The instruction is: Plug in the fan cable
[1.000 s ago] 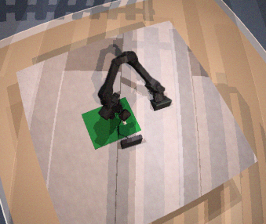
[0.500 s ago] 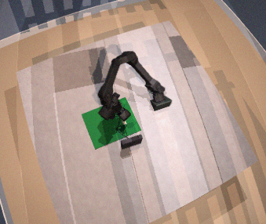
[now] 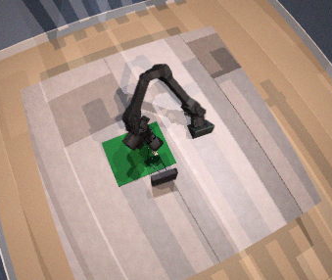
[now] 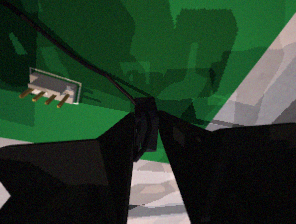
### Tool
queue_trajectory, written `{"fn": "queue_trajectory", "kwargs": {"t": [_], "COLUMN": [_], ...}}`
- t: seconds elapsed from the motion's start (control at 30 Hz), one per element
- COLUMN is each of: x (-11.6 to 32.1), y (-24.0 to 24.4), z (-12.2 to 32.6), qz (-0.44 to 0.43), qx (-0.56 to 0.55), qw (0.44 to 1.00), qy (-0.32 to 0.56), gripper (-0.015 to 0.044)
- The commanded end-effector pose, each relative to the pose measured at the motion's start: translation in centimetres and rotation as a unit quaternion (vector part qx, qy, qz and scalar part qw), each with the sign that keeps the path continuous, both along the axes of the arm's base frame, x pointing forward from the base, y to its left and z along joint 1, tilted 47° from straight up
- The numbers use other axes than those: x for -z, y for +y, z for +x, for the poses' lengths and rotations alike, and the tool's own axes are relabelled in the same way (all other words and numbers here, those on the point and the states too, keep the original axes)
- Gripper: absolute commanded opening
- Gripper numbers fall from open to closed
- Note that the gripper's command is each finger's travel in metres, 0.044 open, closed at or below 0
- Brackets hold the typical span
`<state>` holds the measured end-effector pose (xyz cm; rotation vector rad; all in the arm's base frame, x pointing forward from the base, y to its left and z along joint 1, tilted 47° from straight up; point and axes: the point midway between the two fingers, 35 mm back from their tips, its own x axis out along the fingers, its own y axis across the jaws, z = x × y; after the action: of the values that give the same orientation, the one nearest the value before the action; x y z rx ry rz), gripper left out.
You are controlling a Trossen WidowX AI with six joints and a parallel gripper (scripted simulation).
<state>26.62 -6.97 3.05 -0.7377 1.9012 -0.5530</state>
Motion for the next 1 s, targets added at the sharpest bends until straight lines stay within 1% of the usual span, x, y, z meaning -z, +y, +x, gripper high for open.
{"fn": "queue_trajectory", "kwargs": {"t": [0.0,0.03,0.07,0.63,0.77,0.97], "x": [-0.1,-0.2,-0.3,-4.1,-4.5,-4.3], "y": [0.1,0.2,0.4,4.2,4.6,4.7], "z": [0.0,0.1,0.1,1.0,1.0,1.1], "qz": [0.000,0.000,0.000,0.000,0.000,0.033], "qx": [0.000,0.000,0.000,-0.003,-0.005,-0.073], "qw": [1.000,1.000,1.000,1.000,1.000,0.996], "qy": [-0.001,-0.001,-0.001,0.000,0.002,0.049], "gripper": [0.0030,0.0004,0.0000,0.0000,0.0000,0.0000]}}
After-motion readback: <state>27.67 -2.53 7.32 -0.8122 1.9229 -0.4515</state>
